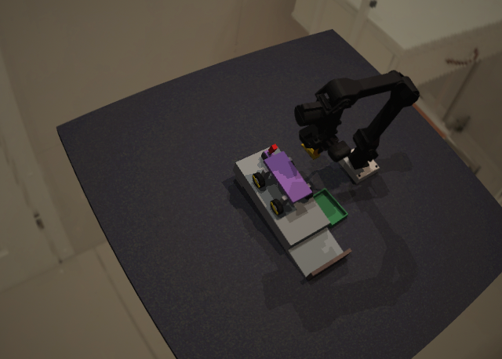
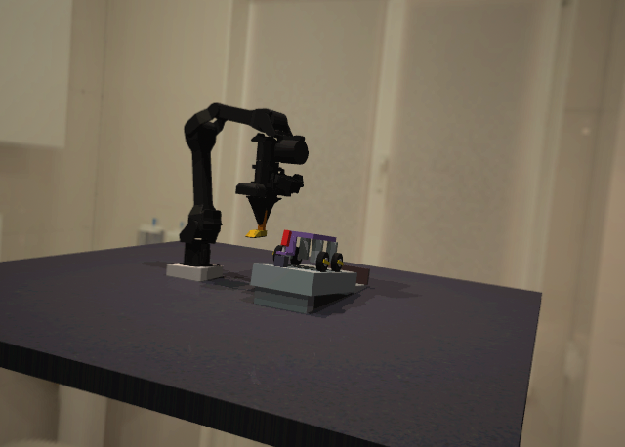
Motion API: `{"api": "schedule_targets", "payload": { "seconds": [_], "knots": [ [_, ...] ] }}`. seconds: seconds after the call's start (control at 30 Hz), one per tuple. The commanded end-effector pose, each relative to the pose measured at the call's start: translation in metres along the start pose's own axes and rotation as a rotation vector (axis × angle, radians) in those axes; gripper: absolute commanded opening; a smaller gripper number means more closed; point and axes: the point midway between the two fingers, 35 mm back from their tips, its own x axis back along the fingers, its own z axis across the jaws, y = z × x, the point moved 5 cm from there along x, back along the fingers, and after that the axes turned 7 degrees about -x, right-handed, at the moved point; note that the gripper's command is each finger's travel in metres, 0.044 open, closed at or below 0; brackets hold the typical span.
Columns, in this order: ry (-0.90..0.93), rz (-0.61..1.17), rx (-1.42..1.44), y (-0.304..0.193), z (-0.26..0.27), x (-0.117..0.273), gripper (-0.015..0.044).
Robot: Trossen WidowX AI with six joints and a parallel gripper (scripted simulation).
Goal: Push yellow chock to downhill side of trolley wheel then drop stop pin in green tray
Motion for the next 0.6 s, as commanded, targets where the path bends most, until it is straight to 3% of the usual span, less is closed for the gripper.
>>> {"api": "schedule_targets", "payload": {
  "seconds": [0.0, 0.57],
  "knots": [
    [0.006, -0.005, -0.004, 0.002, 0.016, -0.001, 0.0],
    [0.012, -0.005, -0.004, 0.008, 0.078, -0.004, 0.0]
  ]
}}
